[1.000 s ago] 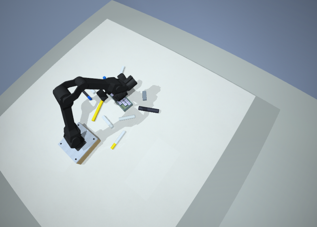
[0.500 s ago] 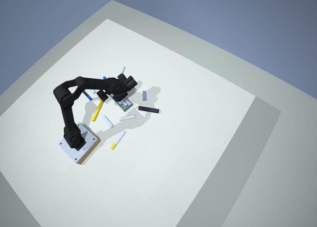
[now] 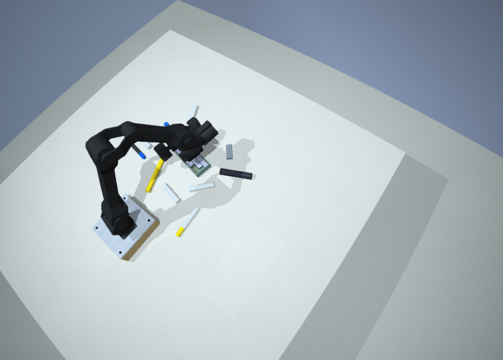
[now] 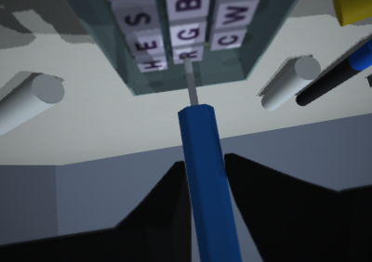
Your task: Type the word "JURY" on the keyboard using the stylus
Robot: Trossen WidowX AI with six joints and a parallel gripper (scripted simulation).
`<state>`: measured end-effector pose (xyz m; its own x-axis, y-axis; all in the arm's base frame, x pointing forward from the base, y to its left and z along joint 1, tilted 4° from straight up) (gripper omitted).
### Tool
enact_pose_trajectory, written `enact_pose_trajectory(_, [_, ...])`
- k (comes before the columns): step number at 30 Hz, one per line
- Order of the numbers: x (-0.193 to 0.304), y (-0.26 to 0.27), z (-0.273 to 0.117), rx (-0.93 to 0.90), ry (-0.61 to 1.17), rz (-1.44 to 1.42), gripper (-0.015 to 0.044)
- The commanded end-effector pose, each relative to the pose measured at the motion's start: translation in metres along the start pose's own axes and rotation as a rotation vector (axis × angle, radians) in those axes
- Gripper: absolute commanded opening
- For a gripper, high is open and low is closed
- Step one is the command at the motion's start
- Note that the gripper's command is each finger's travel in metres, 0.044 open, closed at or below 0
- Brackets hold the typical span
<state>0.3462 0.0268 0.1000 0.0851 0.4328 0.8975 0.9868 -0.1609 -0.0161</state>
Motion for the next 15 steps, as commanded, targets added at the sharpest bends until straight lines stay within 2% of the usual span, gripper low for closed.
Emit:
enact_pose_trajectory(1, [-0.0037, 0.0, 0.0021, 0.004, 0.0, 0.011, 0.0081])
enact_pose_trajectory(15, [-0.0038, 0.0, 0.0022, 0.004, 0.0, 0.011, 0.0081])
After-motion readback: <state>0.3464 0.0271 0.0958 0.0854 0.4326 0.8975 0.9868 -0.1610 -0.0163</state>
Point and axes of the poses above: the point midway between the two fingers, 35 mm back from their tips, its own z axis out along the fingers, its own y axis across the jaws, x = y × z, the point moved 8 cm from there along -z, back along the fingers, and after that the axes turned 5 degrees about z, right-handed, at the moved point
